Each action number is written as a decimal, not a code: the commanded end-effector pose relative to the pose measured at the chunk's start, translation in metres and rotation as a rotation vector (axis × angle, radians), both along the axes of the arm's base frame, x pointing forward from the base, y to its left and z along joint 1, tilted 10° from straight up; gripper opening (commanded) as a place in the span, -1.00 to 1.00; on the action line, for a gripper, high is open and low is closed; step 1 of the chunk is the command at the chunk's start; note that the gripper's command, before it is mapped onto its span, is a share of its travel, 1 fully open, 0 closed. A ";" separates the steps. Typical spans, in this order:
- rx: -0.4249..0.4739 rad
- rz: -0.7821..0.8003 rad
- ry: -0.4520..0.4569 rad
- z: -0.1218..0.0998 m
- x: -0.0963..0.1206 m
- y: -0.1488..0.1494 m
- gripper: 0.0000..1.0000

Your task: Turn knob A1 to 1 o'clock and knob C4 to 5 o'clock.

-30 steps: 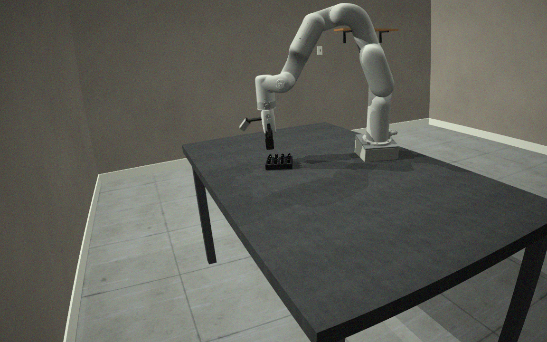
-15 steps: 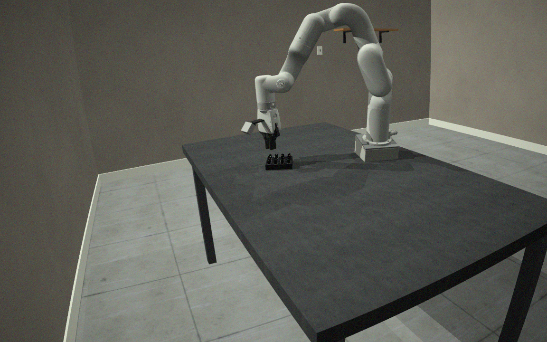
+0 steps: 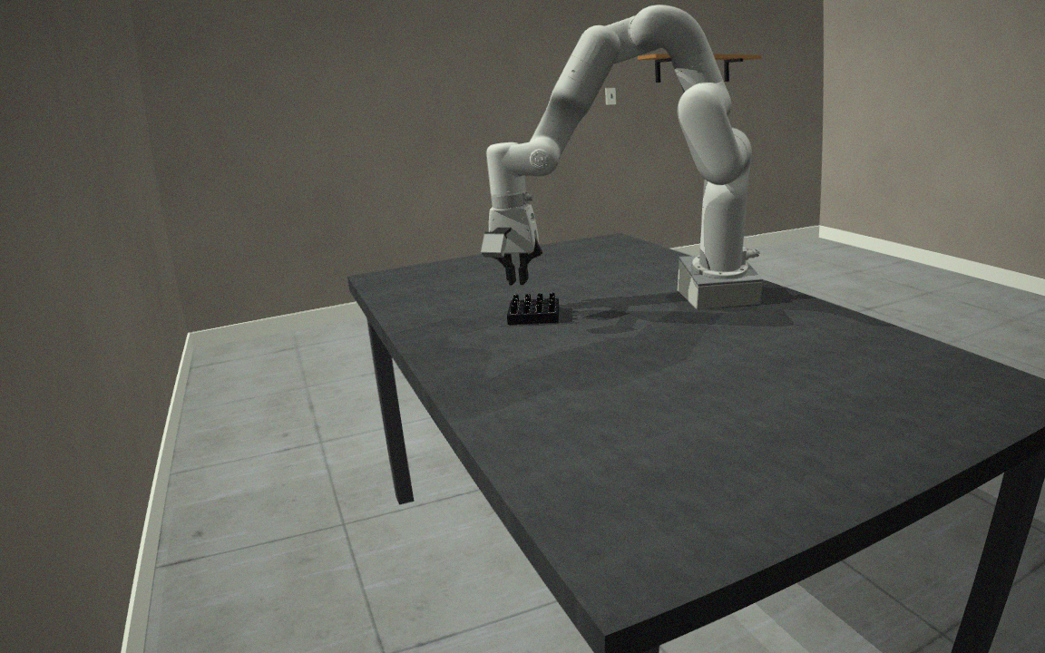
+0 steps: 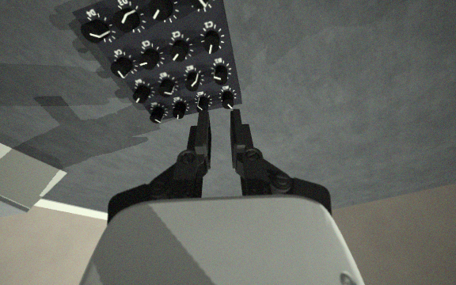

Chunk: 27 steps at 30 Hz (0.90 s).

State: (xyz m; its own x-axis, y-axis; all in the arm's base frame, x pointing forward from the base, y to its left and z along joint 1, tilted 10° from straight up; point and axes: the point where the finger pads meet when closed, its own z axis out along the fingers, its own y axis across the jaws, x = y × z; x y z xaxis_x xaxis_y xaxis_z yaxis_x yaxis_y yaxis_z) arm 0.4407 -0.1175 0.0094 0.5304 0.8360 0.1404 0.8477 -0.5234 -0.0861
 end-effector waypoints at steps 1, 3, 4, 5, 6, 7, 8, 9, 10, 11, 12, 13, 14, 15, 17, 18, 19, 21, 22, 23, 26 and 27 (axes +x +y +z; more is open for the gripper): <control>0.009 0.110 -0.027 0.002 0.001 -0.001 -0.61; 0.008 0.203 -0.043 0.003 0.001 -0.001 -0.61; 0.008 0.246 -0.051 0.003 0.001 -0.001 -0.61; 0.008 0.262 -0.054 0.003 0.001 -0.001 -0.61; 0.008 0.293 -0.059 0.003 0.002 -0.001 -0.61; 0.007 0.336 -0.067 0.004 0.002 -0.001 -0.61; 0.007 0.379 -0.074 0.004 0.002 -0.001 -0.61; 0.006 0.421 -0.082 0.005 0.002 -0.001 -0.61; 0.006 0.463 -0.089 0.005 0.002 -0.001 -0.61; 0.005 0.504 -0.097 0.006 0.002 -0.002 -0.61; 0.004 0.546 -0.105 0.006 0.002 -0.002 -0.61; 0.003 0.588 -0.112 0.006 0.002 -0.002 -0.61; 0.003 0.630 -0.120 0.007 0.002 -0.002 -0.61; 0.002 0.672 -0.128 0.007 0.002 -0.002 -0.61; 0.000 0.755 -0.143 0.009 0.003 -0.002 -0.61; 0.000 0.755 -0.143 0.009 0.003 -0.002 -0.61; 0.000 0.755 -0.143 0.009 0.003 -0.002 -0.61; -0.005 0.891 -0.168 0.010 0.003 -0.003 -0.61; -0.005 0.907 -0.171 0.011 0.003 -0.003 -0.61; -0.006 0.937 -0.177 0.011 0.004 -0.003 -0.61; -0.011 1.065 -0.200 0.013 0.004 -0.004 -0.61; -0.013 1.106 -0.208 0.014 0.004 -0.004 -0.61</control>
